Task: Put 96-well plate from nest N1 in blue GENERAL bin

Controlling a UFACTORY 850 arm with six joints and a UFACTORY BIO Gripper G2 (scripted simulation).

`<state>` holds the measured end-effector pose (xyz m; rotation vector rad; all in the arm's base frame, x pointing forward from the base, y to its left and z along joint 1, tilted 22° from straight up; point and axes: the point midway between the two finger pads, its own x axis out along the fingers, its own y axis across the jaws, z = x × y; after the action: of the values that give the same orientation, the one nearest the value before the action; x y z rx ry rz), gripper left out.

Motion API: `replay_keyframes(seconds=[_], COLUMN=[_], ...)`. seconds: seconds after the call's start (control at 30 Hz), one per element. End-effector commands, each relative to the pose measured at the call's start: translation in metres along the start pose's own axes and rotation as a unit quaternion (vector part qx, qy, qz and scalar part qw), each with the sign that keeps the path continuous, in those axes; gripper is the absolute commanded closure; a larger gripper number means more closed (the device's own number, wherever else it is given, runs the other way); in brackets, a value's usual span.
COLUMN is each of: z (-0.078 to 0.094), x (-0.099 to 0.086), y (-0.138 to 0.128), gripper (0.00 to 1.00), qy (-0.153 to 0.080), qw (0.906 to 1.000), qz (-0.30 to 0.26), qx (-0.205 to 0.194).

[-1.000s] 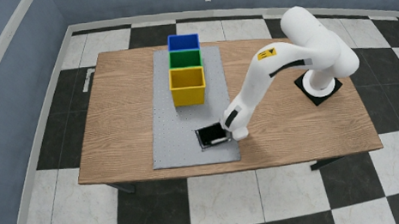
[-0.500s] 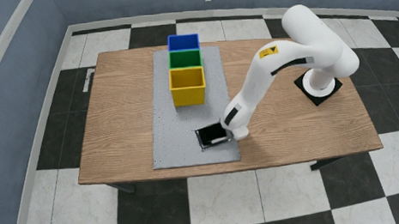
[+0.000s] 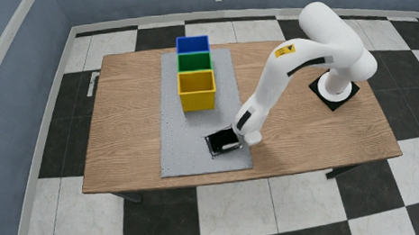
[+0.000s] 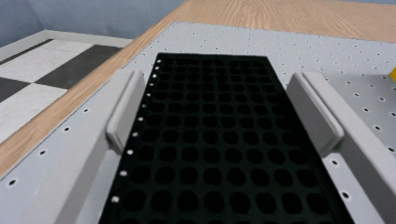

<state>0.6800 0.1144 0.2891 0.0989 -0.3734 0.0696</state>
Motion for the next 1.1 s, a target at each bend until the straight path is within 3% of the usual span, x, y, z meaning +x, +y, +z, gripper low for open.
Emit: replay_keyframes(seconds=[0.0,1.07], z=[0.008,0.054], x=[0.001,0.001], y=[0.000,0.000], gripper=[1.00,1.00], qy=[0.002,0.002], qw=[1.0000,1.0000], qz=[0.000,0.000], qx=[-0.001,-0.001])
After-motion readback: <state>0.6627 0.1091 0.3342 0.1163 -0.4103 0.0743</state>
